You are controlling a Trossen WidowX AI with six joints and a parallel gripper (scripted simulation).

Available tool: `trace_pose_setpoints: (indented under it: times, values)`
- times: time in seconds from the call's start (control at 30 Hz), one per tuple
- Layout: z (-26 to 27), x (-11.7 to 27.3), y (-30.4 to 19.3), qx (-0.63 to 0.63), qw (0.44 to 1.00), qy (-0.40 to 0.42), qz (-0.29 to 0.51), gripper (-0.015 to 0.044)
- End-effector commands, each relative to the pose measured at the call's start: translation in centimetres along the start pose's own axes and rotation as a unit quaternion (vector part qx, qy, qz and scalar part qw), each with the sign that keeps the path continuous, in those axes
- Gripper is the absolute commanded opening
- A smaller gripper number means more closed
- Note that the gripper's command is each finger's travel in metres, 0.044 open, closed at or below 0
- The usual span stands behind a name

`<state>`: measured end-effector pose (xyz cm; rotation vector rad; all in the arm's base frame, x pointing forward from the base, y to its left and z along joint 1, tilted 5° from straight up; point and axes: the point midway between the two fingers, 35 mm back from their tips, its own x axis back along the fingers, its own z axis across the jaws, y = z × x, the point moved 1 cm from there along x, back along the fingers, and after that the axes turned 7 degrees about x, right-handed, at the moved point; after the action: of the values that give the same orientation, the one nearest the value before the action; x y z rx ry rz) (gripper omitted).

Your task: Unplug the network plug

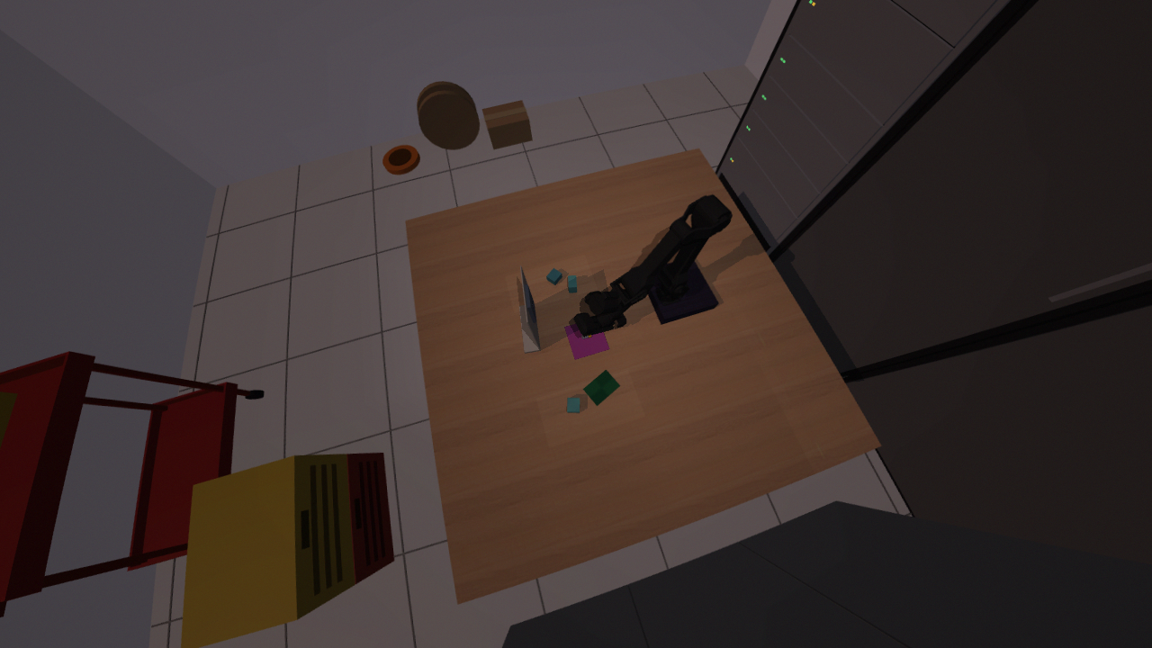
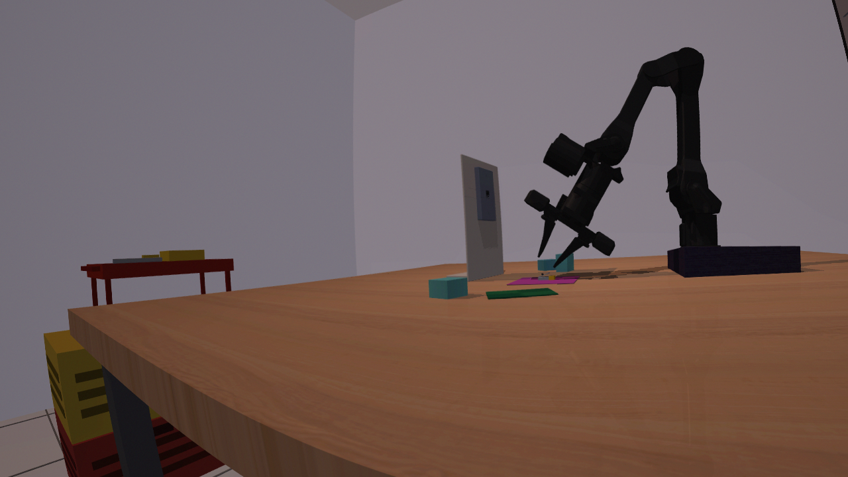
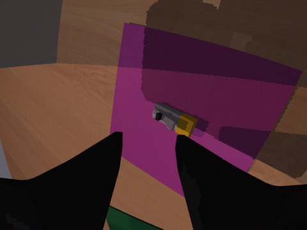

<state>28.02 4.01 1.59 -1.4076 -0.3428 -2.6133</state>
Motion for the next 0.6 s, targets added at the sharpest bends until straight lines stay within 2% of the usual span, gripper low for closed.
trace_pose_setpoints:
  times: [0.0, 0.57]
  values:
    - [-0.1, 0.4, 0.0, -0.002, 1.000, -0.001, -0.001, 0.0156]
    - [1.1, 2.1, 0.1, -0.002, 1.000, -0.001, -0.001, 0.0156]
